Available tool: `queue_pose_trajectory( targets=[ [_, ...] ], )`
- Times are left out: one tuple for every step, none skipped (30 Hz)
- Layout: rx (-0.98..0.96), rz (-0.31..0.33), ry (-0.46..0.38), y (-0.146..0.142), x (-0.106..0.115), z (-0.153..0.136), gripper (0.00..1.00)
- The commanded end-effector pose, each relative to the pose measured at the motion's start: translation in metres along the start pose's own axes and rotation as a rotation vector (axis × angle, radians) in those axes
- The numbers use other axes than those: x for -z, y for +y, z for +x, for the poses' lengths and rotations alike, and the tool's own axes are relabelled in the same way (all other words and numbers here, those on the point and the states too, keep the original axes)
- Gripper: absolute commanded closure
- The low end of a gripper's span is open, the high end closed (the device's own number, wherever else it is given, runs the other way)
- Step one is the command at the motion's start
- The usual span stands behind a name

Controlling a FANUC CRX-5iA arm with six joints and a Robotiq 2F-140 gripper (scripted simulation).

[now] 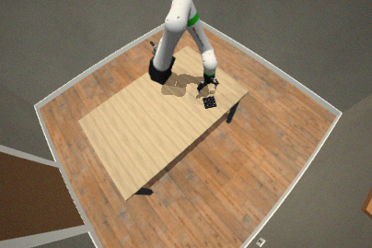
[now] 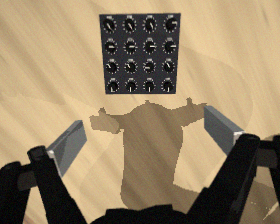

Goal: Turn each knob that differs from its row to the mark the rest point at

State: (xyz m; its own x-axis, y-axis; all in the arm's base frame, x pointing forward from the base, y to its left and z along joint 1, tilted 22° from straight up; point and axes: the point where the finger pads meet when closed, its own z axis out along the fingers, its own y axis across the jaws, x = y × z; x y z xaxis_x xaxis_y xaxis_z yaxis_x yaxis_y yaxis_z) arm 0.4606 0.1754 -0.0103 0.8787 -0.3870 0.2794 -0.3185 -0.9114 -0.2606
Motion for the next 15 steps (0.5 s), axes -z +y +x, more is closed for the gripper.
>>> queue_pose_trajectory(
  targets=[
    [0.000,0.000,0.000,-0.0001,0.0001,0.0001,0.00],
    [0.000,0.000,0.000,-0.0001,0.0001,0.0001,0.00],
    [0.000,0.000,0.000,-0.0001,0.0001,0.0001,0.00],
    [0.000,0.000,0.000,-0.0001,0.0001,0.0001,0.00],
    [0.000,0.000,0.000,-0.0001,0.0001,0.0001,0.00],
    [0.000,0.000,0.000,-0.0001,0.0001,0.0001,0.00],
    [0.000,0.000,0.000,-0.0001,0.0001,0.0001,0.00],
    [0.004,0.000,0.000,0.0000,0.0001,0.0003,0.00],
    [0.012,0.000,0.000,0.0001,0.0003,0.0008,0.00],
    [0.028,0.000,0.001,0.0003,0.0005,0.0016,0.00],
    [0.052,0.000,0.001,0.0006,0.0009,0.0029,0.00],
    [0.086,-0.001,0.001,0.0010,0.0014,0.0047,0.00],
    [0.128,-0.001,0.001,0.0016,0.0020,0.0069,0.00],
    [0.128,-0.001,0.001,0.0016,0.0020,0.0069,0.00],
    [0.128,-0.001,0.001,0.0016,0.0020,0.0069,0.00]
  ],
)
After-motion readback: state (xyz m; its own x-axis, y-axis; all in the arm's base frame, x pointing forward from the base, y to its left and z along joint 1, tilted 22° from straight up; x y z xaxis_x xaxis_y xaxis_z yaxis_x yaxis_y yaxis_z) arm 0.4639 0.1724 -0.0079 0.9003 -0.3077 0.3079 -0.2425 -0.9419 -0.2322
